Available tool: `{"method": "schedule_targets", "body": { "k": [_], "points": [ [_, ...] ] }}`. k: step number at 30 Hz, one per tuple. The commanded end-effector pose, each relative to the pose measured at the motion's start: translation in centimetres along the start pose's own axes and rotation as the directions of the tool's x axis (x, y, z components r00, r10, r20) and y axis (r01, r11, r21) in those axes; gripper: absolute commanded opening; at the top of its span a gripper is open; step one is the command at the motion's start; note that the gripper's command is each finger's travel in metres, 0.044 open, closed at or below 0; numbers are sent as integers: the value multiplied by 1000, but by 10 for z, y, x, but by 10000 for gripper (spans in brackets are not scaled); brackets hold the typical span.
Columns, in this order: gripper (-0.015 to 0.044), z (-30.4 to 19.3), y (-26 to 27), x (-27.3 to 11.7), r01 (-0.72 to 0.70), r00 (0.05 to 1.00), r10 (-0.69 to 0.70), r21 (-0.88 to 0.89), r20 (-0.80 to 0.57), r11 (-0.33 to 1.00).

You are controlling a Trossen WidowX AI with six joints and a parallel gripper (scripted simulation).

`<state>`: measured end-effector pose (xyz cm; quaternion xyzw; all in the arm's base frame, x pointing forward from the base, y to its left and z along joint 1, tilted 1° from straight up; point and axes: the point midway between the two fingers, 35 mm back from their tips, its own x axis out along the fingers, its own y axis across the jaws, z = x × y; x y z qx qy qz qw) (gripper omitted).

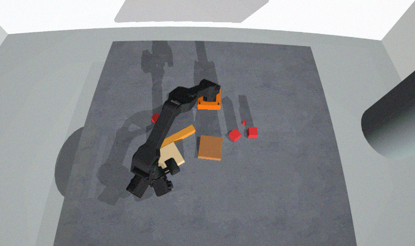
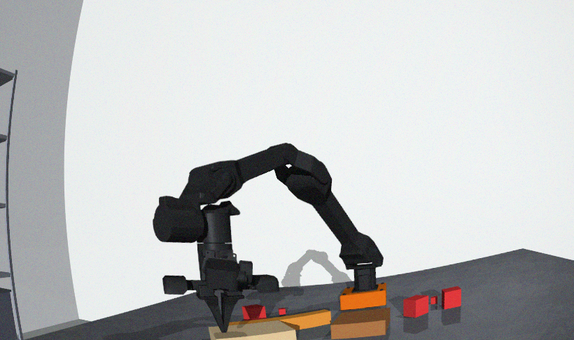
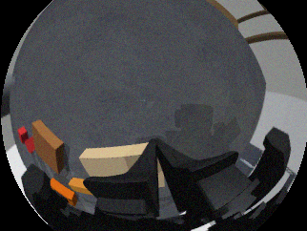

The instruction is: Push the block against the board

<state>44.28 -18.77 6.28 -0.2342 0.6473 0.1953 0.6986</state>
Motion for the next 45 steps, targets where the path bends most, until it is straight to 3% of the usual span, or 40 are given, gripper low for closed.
{"method": "schedule_targets", "body": {
  "k": [1,45],
  "points": [
    [0,-4,9,42,-41,999,41,8,-21,999],
    [0,-61,6,43,-41,999,41,8,-26,999]
  ]
}}
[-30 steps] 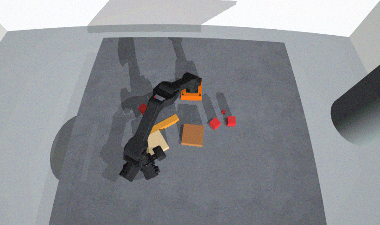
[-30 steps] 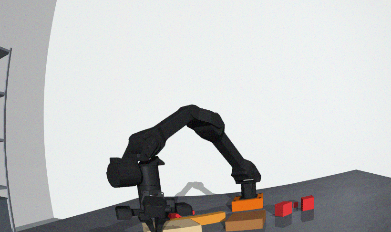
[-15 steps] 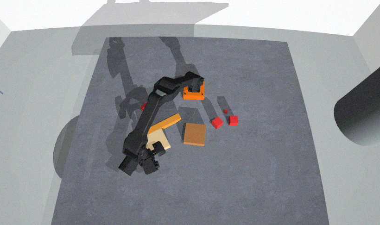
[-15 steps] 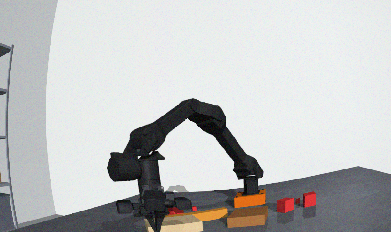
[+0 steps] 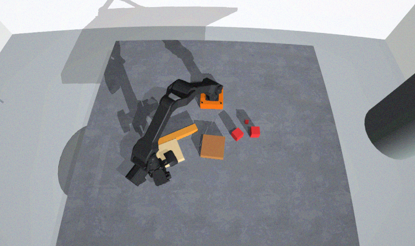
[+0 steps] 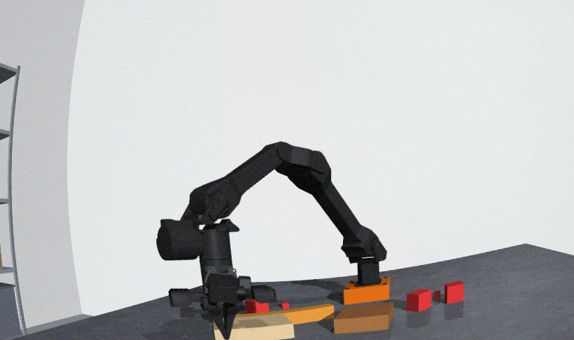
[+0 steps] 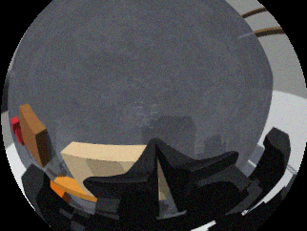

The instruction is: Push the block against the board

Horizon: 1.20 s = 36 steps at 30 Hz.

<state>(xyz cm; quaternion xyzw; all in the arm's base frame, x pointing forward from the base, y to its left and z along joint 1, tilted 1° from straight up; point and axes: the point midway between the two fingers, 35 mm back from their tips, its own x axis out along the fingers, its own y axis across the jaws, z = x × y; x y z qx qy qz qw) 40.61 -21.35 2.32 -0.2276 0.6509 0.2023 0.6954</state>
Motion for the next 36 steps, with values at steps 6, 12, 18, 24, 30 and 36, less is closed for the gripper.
{"method": "schedule_targets", "body": {
  "k": [6,12,18,24,30,36],
  "points": [
    [0,-23,3,6,-20,1000,20,8,-23,1000],
    [0,-33,3,6,-20,1000,20,8,-24,1000],
    [0,-42,4,6,-20,999,20,8,-25,1000],
    [0,-52,5,6,-20,999,20,8,-25,1000],
    [0,-61,6,6,-20,999,20,8,-26,1000],
    [0,-70,7,6,-20,999,20,8,-27,1000]
  ]
}}
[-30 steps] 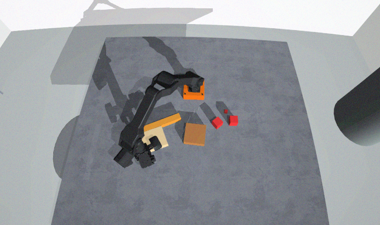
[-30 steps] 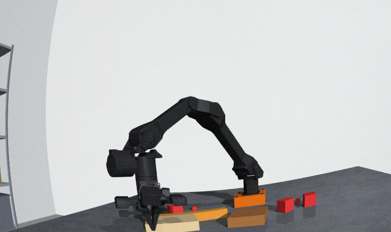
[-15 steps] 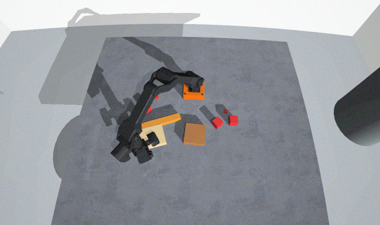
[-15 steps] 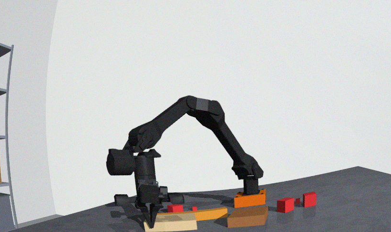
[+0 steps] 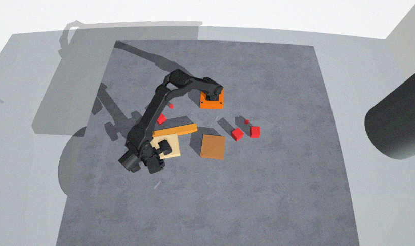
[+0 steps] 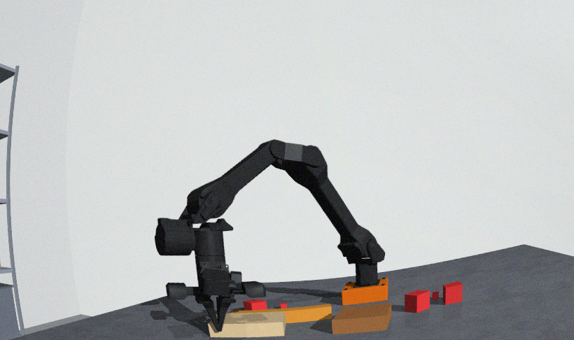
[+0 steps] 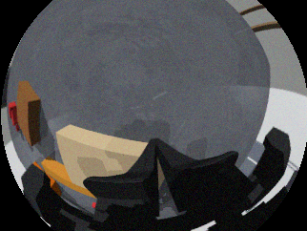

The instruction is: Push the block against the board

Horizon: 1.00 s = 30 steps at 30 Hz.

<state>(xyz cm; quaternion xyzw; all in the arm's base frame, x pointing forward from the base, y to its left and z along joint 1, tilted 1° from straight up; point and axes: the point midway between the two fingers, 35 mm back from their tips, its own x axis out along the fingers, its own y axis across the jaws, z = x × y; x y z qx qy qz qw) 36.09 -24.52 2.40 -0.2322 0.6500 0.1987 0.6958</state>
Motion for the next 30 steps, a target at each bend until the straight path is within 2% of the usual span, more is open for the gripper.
{"method": "schedule_targets", "body": {
  "k": [1,11,30],
  "points": [
    [0,-17,7,9,-31,999,32,10,-26,999],
    [0,-28,9,9,-32,999,32,10,-26,999],
    [0,1,3,9,-31,999,31,10,-24,999]
  ]
}}
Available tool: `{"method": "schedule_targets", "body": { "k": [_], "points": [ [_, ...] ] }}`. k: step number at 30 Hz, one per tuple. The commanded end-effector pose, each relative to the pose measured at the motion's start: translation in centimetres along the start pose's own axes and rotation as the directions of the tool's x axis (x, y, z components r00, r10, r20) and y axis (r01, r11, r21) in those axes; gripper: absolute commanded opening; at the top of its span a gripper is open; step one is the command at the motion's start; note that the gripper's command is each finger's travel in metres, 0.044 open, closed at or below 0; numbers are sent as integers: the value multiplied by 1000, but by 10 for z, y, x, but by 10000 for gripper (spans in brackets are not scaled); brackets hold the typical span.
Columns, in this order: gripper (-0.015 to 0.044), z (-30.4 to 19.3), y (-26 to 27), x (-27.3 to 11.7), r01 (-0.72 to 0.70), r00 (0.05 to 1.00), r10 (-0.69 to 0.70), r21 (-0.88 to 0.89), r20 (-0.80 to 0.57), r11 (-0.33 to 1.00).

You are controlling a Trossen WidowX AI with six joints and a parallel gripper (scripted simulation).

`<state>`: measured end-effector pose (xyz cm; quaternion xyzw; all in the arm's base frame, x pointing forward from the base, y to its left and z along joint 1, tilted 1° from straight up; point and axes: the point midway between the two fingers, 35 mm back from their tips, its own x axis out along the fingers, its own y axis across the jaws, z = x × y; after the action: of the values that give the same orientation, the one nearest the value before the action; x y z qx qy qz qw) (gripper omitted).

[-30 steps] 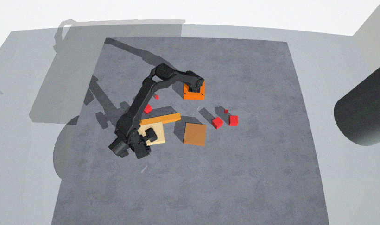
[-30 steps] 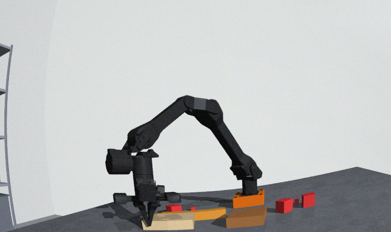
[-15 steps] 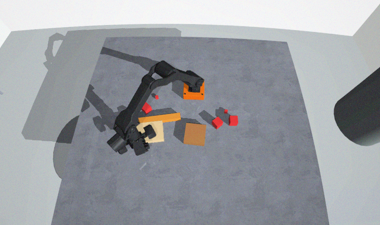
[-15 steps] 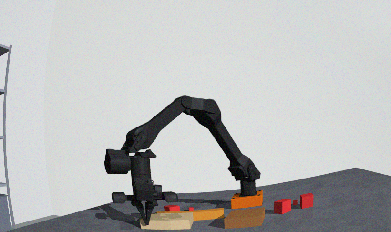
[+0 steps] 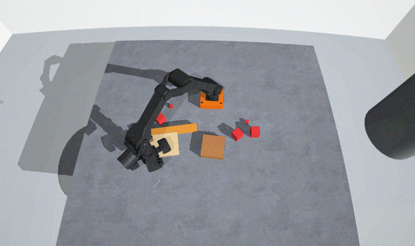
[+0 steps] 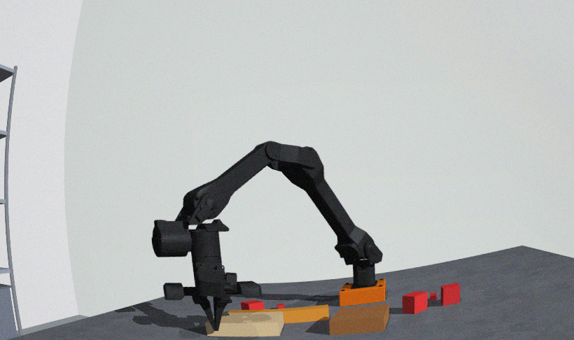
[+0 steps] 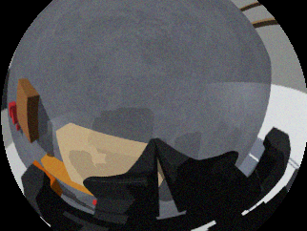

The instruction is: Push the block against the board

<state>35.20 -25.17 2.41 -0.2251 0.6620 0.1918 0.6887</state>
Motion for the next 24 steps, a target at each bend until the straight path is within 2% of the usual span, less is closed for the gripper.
{"method": "schedule_targets", "body": {
  "k": [1,21,24],
  "points": [
    [0,13,3,10,-23,1000,23,-11,2,1000],
    [0,44,1,10,-23,1000,23,-11,4,1000],
    [0,41,-1,-19,-18,1000,18,-14,4,1000]
  ]
}}
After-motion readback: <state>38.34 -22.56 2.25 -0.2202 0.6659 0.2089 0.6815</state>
